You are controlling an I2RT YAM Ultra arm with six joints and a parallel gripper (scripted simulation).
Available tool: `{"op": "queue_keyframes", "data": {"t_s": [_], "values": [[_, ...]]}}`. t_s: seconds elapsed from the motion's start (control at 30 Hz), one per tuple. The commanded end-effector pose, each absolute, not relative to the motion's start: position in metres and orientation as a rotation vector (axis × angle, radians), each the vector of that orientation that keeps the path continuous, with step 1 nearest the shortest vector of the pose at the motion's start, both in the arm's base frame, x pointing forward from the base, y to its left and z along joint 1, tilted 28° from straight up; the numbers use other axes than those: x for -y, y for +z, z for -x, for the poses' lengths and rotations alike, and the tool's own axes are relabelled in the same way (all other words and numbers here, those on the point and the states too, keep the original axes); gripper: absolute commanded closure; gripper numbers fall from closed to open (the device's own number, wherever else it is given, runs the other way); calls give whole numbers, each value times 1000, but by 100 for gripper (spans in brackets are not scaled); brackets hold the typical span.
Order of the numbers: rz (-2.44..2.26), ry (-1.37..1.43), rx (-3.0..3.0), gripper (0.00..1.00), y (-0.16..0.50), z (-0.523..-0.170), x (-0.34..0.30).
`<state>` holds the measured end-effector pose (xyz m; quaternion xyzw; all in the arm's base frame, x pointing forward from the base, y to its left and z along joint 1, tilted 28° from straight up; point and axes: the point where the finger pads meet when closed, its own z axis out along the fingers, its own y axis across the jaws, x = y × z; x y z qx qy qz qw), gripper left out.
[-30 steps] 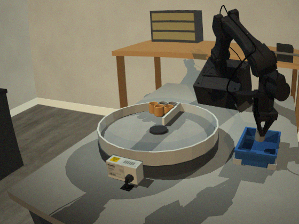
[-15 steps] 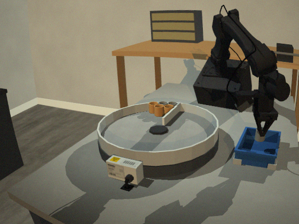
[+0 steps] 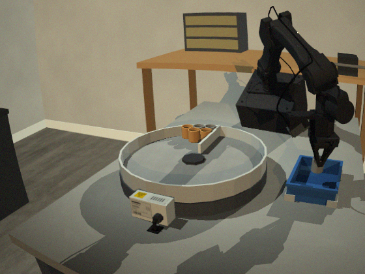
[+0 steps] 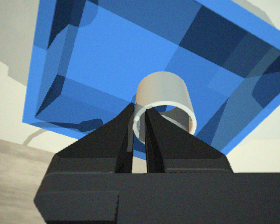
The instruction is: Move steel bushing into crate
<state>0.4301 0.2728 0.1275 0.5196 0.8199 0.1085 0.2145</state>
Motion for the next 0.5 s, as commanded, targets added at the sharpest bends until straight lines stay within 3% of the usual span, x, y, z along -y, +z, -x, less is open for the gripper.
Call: {"op": "queue_keyframes", "data": {"t_s": [0.0,0.47], "values": [[-1416,366,-2253,100,153,-426,-283],[-1414,369,-2253,100,150,-427,-284]]}}
